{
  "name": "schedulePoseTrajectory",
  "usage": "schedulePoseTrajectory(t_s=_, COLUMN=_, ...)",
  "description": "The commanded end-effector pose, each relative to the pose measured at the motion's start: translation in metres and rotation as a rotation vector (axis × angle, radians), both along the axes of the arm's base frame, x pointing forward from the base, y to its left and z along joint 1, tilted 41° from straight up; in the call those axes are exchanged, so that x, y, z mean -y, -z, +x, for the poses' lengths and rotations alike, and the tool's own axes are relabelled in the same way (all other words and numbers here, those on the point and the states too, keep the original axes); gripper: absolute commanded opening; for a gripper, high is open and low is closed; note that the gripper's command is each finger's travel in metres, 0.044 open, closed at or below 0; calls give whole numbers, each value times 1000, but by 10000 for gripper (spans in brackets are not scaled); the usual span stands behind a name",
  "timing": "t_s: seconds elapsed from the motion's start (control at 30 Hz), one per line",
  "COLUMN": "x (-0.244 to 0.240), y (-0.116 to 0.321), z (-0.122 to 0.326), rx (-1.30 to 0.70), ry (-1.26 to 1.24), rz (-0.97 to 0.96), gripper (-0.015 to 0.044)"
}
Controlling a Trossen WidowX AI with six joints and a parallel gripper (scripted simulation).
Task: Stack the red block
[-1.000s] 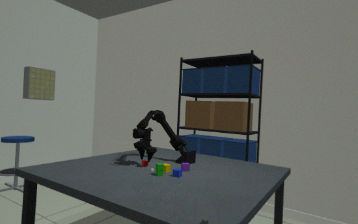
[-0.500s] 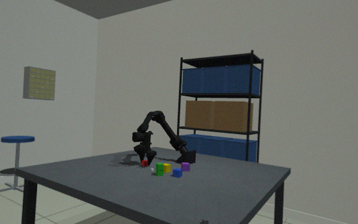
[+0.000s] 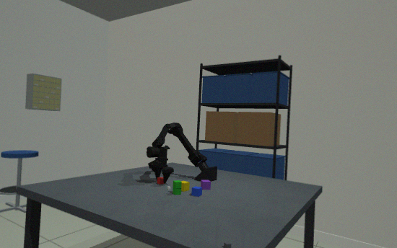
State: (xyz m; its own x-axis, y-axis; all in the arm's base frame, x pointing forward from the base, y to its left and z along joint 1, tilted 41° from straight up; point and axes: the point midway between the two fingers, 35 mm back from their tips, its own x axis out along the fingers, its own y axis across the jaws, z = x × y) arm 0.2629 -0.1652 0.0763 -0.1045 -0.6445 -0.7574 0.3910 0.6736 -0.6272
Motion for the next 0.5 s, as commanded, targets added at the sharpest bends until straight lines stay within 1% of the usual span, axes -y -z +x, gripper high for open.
schedulePoseTrajectory(t_s=0.0, x=0, y=0, z=0, rx=-1, ry=-3, rz=-3, gripper=335)
schedulePoseTrajectory(t_s=0.23, x=0, y=0, z=0, rx=-1, ry=-3, rz=-3, gripper=151)
schedulePoseTrajectory(t_s=0.47, x=0, y=0, z=0, rx=-1, ry=-3, rz=-3, gripper=105)
